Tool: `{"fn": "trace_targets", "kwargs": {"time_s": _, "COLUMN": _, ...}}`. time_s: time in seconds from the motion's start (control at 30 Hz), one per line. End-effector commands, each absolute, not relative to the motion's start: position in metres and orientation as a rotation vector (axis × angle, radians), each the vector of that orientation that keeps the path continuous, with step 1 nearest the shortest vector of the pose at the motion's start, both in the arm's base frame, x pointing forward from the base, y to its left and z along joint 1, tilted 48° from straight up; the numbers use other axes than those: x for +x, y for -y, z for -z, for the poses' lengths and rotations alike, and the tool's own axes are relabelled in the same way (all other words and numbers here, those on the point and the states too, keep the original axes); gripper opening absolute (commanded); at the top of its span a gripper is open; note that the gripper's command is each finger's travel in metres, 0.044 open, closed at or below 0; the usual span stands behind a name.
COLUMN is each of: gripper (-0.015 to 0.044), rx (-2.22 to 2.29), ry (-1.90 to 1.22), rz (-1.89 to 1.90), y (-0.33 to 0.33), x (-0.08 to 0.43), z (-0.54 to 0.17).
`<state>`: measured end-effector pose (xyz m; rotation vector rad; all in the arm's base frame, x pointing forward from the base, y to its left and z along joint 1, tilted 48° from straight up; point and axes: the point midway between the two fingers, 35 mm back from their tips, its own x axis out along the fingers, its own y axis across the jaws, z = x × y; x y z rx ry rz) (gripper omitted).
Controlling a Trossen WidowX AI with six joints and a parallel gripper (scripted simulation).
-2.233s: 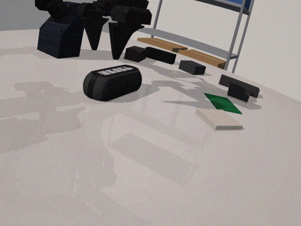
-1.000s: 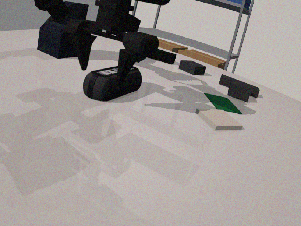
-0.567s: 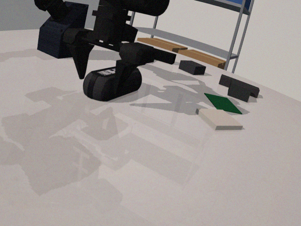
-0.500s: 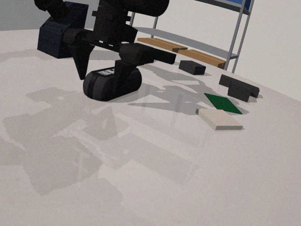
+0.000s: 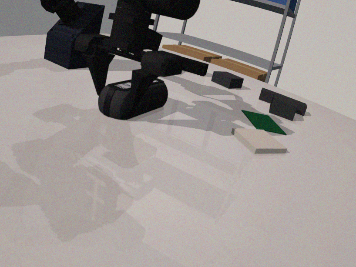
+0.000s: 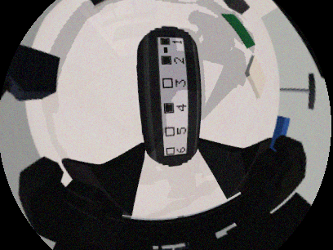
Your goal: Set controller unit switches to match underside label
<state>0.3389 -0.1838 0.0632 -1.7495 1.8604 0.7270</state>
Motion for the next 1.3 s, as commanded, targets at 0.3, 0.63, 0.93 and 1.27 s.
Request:
{"fn": "trace_targets", "kwargs": {"time_s": 0.3, "gripper": 0.0336, "rx": -1.751, "ry": -1.859, "rz": -0.731, "y": 0.178, "x": 0.339, "z": -0.065}}
{"fn": "trace_targets", "kwargs": {"time_s": 0.63, "gripper": 0.0336, "rx": -1.751, "ry": -1.858, "rz": -0.731, "y": 0.173, "x": 0.34, "z": -0.067}}
{"fn": "trace_targets", "kwargs": {"time_s": 0.93, "gripper": 0.0336, "rx": -1.751, "ry": -1.858, "rz": -0.732, "y": 0.168, "x": 0.34, "z": -0.069}}
{"fn": "trace_targets", "kwargs": {"time_s": 1.27, "gripper": 0.0335, "rx": -1.75, "ry": -1.858, "rz": -0.732, "y": 0.161, "x": 0.34, "z": -0.072}}
